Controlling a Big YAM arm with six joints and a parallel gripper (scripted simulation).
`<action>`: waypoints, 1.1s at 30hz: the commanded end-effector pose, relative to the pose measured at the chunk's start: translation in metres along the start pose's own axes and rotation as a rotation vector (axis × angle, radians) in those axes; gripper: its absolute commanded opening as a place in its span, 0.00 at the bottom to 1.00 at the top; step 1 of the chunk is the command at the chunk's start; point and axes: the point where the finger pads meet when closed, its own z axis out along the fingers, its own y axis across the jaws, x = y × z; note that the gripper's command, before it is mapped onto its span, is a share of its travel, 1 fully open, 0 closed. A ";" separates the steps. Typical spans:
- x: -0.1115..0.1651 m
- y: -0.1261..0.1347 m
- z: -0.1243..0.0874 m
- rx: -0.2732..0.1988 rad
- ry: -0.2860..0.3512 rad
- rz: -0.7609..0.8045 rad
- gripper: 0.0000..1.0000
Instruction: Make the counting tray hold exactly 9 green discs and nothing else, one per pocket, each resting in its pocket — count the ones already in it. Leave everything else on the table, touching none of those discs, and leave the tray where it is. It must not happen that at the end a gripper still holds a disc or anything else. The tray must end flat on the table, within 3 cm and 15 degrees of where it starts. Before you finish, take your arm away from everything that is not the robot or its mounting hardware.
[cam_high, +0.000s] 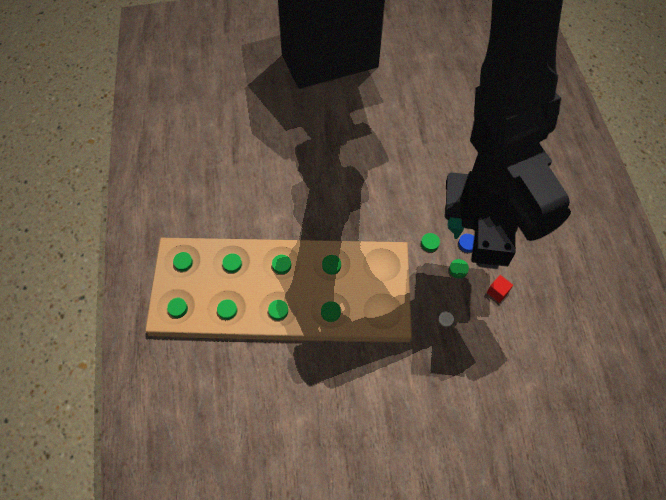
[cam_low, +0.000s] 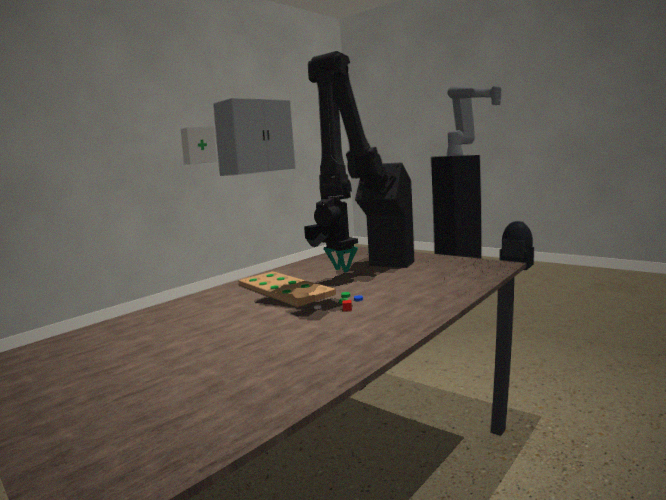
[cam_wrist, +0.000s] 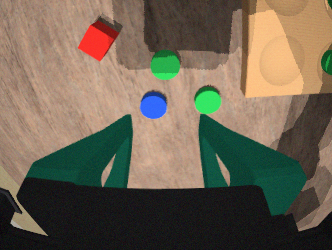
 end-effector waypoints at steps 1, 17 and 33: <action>-0.014 0.004 0.003 -0.006 -0.027 0.007 0.44; -0.014 0.004 0.019 -0.007 -0.024 0.000 0.44; -0.011 0.002 0.041 -0.005 -0.022 -0.001 0.44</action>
